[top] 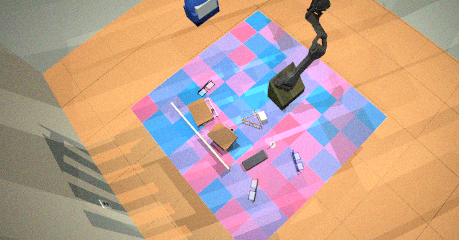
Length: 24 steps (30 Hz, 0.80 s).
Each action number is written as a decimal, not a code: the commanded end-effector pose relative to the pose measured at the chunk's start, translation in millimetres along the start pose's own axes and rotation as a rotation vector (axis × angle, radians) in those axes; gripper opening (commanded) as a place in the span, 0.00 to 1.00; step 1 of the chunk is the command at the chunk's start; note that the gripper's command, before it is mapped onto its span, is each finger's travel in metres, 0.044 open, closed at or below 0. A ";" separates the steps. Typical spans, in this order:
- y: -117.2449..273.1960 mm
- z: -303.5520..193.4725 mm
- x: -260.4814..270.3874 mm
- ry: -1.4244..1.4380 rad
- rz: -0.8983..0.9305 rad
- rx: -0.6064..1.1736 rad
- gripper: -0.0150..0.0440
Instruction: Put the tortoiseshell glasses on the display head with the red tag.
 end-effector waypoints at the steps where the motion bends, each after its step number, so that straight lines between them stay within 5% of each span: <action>1: 0.0 0.0 0.0 0.000 0.000 0.000 0.98; 8: 0.0 0.0 0.0 0.000 0.000 0.000 1.00; 17: 32.5 108.0 2.7 -0.172 0.122 -0.267 0.60; 24: 85.1 199.5 10.6 -0.295 0.292 -0.488 0.59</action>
Point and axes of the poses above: the point midway between the two fingers, 35 mm back from their tips, its own y axis back along the fingers, its own x axis across the jaws, z = x × y, the point moved 9 cm from there along y, back along the fingers, and after that the axes turned 1 degree about y, right-handed, at the moved point
